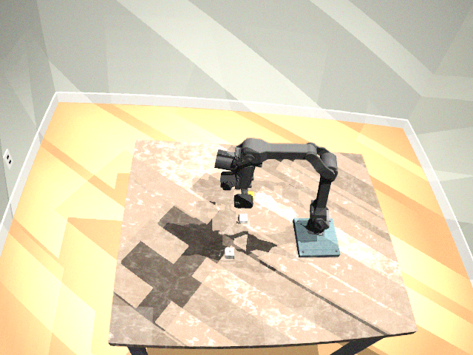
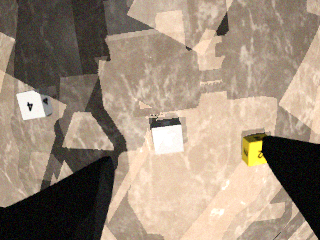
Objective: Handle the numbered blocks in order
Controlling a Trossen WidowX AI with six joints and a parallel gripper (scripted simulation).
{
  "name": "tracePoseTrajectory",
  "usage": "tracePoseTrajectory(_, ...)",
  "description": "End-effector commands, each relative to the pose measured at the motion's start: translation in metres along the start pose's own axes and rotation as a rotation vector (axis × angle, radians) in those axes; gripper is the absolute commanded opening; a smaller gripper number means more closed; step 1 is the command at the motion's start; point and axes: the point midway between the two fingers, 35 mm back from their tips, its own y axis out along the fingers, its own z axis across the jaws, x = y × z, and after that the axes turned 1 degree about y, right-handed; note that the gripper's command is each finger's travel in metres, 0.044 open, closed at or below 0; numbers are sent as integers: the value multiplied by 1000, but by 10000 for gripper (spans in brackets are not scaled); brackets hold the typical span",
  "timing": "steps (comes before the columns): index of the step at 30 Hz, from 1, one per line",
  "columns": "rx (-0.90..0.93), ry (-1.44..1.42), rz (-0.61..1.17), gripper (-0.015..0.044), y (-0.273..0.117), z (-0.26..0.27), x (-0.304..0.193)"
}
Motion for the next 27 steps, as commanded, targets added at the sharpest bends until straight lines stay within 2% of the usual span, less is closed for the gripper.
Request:
tracePoseTrajectory(1,-1,-4,-1,400,0,-50,-29)
tracePoseTrajectory(6,-5,-4,1,400,2,-99,-71)
tracePoseTrajectory(11,-5,-4,1,400,10,-101,-71)
tracePoseTrajectory(17,-4,-4,1,400,81,-101,-72)
tracePoseTrajectory(27,-4,-4,1,400,90,-101,-72)
